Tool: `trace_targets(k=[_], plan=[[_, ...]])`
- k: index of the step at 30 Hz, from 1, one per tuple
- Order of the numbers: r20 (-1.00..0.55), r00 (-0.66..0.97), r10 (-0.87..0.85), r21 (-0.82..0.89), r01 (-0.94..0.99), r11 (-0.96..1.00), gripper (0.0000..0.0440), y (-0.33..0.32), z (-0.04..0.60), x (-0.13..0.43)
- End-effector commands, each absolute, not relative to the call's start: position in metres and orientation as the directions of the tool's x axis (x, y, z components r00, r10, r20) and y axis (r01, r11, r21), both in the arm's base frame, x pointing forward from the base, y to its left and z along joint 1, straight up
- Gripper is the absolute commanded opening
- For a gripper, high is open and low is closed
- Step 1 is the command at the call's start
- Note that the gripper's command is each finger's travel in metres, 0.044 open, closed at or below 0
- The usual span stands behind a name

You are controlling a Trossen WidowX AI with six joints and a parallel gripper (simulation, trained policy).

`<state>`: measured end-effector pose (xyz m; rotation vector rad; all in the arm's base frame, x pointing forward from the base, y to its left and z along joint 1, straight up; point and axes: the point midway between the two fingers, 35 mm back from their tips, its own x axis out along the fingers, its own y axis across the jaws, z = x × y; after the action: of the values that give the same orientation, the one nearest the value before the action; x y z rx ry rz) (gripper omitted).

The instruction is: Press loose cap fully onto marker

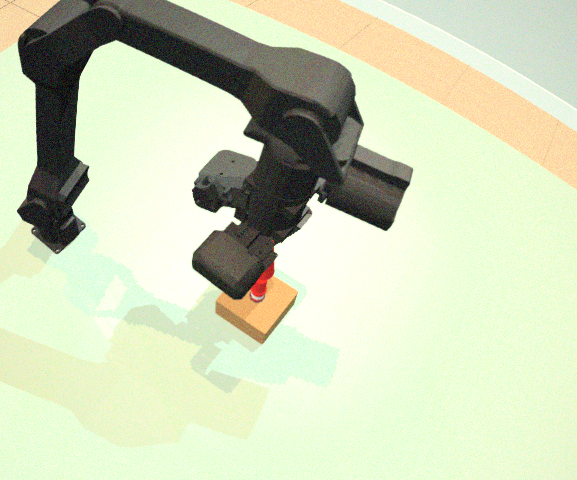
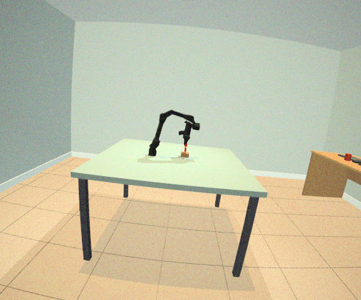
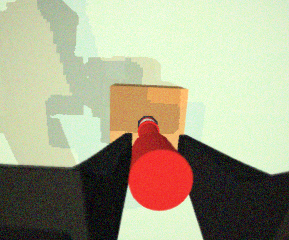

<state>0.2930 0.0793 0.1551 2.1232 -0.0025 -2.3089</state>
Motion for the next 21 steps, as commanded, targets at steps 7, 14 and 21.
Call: trace_targets(k=[7,14,21], plan=[[-0.993,-0.118,0.001,-0.002,0.016,-1.000,0.0000,0.080,0.133,0.293],[-0.991,-0.131,0.007,-0.013,0.042,-0.999,0.0001,0.080,0.113,0.293],[-0.990,-0.143,-0.002,-0.009,0.072,-0.997,0.0083,0.079,0.098,0.290]])
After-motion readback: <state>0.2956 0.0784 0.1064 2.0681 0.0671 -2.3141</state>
